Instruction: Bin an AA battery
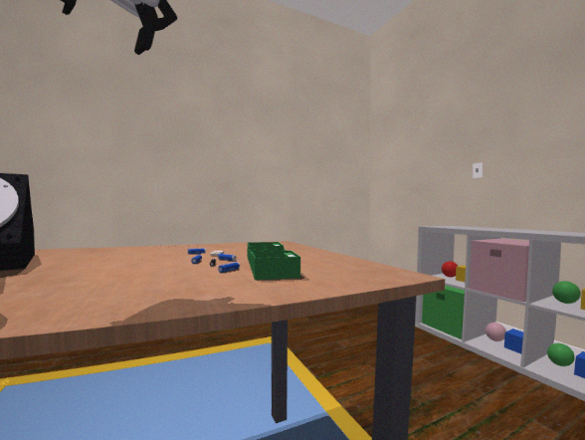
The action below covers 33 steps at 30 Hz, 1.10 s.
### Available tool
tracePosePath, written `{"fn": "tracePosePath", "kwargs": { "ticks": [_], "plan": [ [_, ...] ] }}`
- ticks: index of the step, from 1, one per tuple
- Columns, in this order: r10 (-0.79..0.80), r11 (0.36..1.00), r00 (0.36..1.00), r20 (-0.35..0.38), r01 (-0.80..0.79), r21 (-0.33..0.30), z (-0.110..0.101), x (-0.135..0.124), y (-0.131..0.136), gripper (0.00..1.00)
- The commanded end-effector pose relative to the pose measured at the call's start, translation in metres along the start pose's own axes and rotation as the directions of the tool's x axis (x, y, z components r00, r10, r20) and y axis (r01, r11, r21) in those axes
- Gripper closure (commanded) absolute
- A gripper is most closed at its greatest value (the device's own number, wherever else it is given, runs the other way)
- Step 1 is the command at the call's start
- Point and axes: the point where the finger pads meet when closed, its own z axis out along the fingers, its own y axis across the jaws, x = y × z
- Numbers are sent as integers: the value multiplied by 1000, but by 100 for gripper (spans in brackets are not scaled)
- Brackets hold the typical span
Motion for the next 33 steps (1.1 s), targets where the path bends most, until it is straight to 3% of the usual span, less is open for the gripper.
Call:
{"fn": "tracePosePath", "kwargs": {
  "ticks": [1, 17, 18, 30, 33],
  "plan": [
    [1, 1000, 1000, 0, -1, 1, 0, 0, 0, 0],
    [1, 1000, 1000, 0, -1, 1, 0, 0, 0, 0],
    [1, 1000, 1000, 0, -1, 1, 8, 0, -1, 93],
    [1, 1000, 1000, 0, -1, 1, 106, 4, -16, 93],
    [1, 1000, 1000, 0, -1, 1, 121, 5, -18, 93]
  ]
}}
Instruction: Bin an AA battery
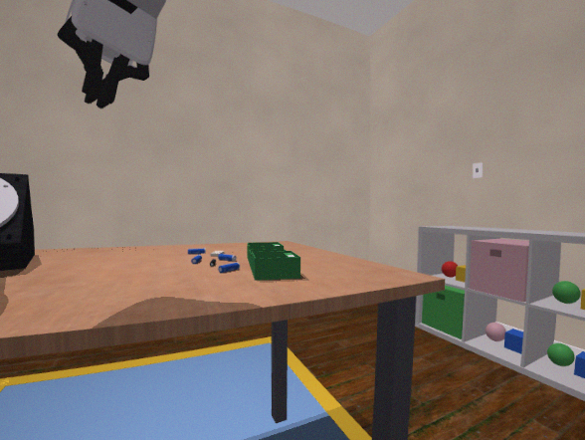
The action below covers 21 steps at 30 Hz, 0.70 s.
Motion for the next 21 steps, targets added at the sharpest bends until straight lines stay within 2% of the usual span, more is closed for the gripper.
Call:
{"fn": "tracePosePath", "kwargs": {
  "ticks": [1, 4, 10, 12, 14, 18, 20, 21],
  "plan": [
    [4, 1000, 1000, -1, -4, 4, 33, 5, -11, 93],
    [4, 1000, 1000, -1, -4, 4, 59, 7, -15, 93],
    [4, 1000, 1000, -1, -4, 4, 59, 7, -15, 93],
    [-95, 995, 995, -6, 95, 17, 53, 3, -29, 93],
    [-95, 995, 995, -6, 95, 17, 46, 5, -39, 93],
    [-95, 995, 995, -6, 95, 17, 46, 5, -39, 93],
    [-191, 981, 982, -15, 191, 29, 42, 3, -56, 93],
    [-191, 981, 982, -15, 191, 29, 41, 2, -64, 93]
  ]
}}
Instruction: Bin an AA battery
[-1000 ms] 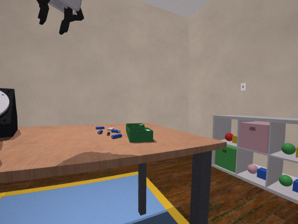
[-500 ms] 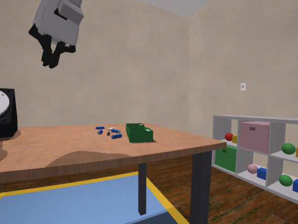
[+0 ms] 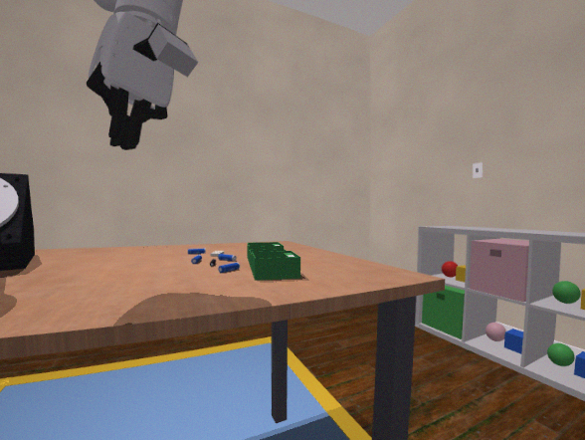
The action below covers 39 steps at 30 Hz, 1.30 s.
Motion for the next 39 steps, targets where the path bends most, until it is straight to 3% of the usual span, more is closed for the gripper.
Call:
{"fn": "tracePosePath", "kwargs": {
  "ticks": [1, 3, 5, 7, 10, 12, 18, 20, 22, 25, 27, 29, 32, 34, 36, 39],
  "plan": [
    [-83, 996, 997, -5, 83, 10, -6, 1, -28, 93],
    [-83, 996, 997, -5, 83, 10, -6, 1, -28, 93],
    [-179, 984, 984, -15, 180, 22, -9, 0, -44, 93],
    [-179, 984, 984, -15, 180, 22, -11, -1, -57, 93],
    [-179, 984, 984, -15, 180, 22, -11, -1, -57, 93],
    [-274, 961, 961, -26, 274, 31, -13, -4, -73, 93],
    [-274, 961, 961, -26, 274, 31, -16, -6, -87, 93],
    [-365, 930, 930, -38, 367, 39, -17, -11, -103, 93],
    [-365, 930, 930, -38, 367, 39, -19, -14, -117, 93],
    [-365, 930, 930, -38, 367, 39, -19, -14, -117, 93],
    [-453, 889, 890, -52, 456, 44, -21, -20, -133, 93],
    [-453, 889, 890, -52, 456, 44, -22, -25, -147, 93],
    [-453, 889, 890, -52, 456, 44, -22, -25, -147, 93],
    [-537, 840, 841, -67, 540, 47, -23, -32, -162, 93],
    [-537, 840, 841, -67, 540, 47, -24, -39, -177, 93],
    [-537, 840, 841, -67, 540, 47, -24, -39, -177, 93]
  ]
}}
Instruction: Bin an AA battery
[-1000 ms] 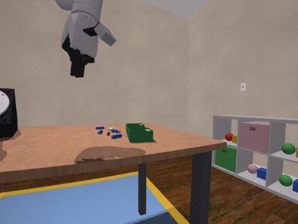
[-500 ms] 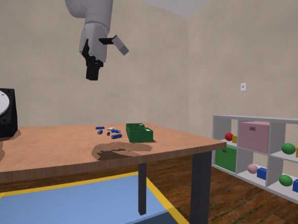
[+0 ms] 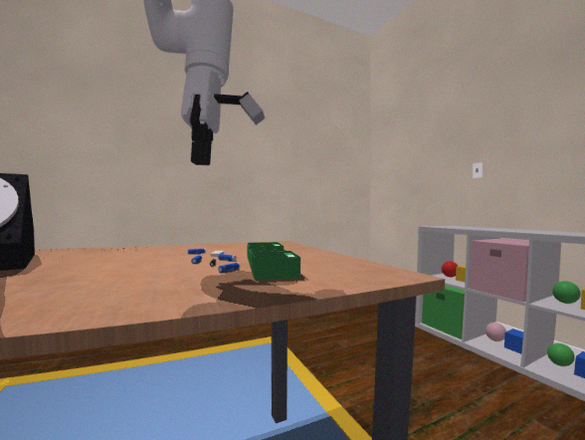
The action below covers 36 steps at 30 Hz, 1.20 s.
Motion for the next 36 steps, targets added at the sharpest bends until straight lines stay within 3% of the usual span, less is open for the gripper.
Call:
{"fn": "tracePosePath", "kwargs": {
  "ticks": [1, 4, 9, 11, 13, 16, 20, 26, 29, 36],
  "plan": [
    [-71, 997, 997, -7, 71, 5, 0, 3, -21, 93],
    [-119, 993, 993, -13, 119, 9, 1, 4, -46, 93],
    [-119, 993, 993, -13, 119, 9, 1, 4, -46, 93],
    [-215, 977, 976, -25, 215, 14, 1, 3, -63, 93],
    [-215, 977, 976, -25, 215, 14, 2, 2, -79, 93],
    [-215, 977, 976, -25, 215, 14, 2, 2, -80, 93],
    [-308, 951, 951, -38, 309, 17, 5, -3, -113, 93],
    [-355, 934, 934, -45, 356, 17, 6, -5, -123, 93],
    [-399, 916, 916, -51, 400, 17, 8, -11, -147, 93],
    [-399, 916, 916, -51, 400, 17, 8, -11, -149, 93]
  ]
}}
